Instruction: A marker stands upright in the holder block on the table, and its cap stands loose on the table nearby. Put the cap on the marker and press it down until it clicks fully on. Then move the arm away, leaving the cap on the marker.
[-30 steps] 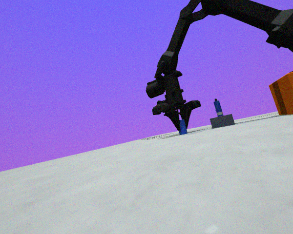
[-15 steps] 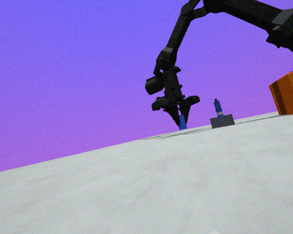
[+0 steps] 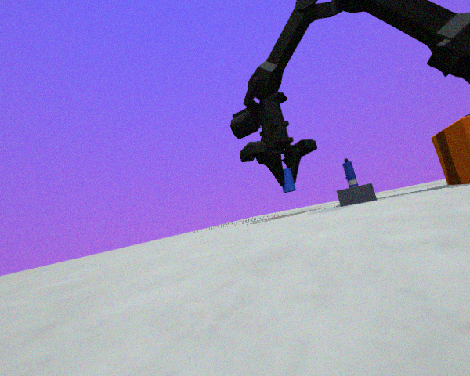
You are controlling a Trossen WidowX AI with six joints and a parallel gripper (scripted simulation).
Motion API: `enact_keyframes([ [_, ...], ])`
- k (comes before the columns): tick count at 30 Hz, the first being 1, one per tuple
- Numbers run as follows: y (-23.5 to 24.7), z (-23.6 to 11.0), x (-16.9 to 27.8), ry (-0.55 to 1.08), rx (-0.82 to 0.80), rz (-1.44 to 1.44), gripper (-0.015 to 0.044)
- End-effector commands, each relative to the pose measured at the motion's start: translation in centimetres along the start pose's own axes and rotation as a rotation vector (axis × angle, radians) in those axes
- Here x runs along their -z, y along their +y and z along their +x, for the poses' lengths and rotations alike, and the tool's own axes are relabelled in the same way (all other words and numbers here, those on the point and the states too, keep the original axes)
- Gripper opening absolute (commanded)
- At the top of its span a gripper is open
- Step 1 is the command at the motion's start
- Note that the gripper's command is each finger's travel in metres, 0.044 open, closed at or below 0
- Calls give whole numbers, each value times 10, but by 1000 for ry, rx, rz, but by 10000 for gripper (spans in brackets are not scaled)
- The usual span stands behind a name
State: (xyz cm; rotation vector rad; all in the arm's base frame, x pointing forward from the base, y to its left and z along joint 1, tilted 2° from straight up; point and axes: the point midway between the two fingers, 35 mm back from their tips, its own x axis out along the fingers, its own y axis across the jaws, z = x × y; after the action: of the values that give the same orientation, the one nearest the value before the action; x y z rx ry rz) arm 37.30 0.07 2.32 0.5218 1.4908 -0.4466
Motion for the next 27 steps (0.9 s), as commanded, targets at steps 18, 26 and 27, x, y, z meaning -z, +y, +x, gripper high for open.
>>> enact_keyframes([
  [18,-54,-37,22,-8,4,-4,0],
  [26,-75,-47,34,-9,9,-9,0],
  [27,-78,-48,35,-9,9,-8,0],
])
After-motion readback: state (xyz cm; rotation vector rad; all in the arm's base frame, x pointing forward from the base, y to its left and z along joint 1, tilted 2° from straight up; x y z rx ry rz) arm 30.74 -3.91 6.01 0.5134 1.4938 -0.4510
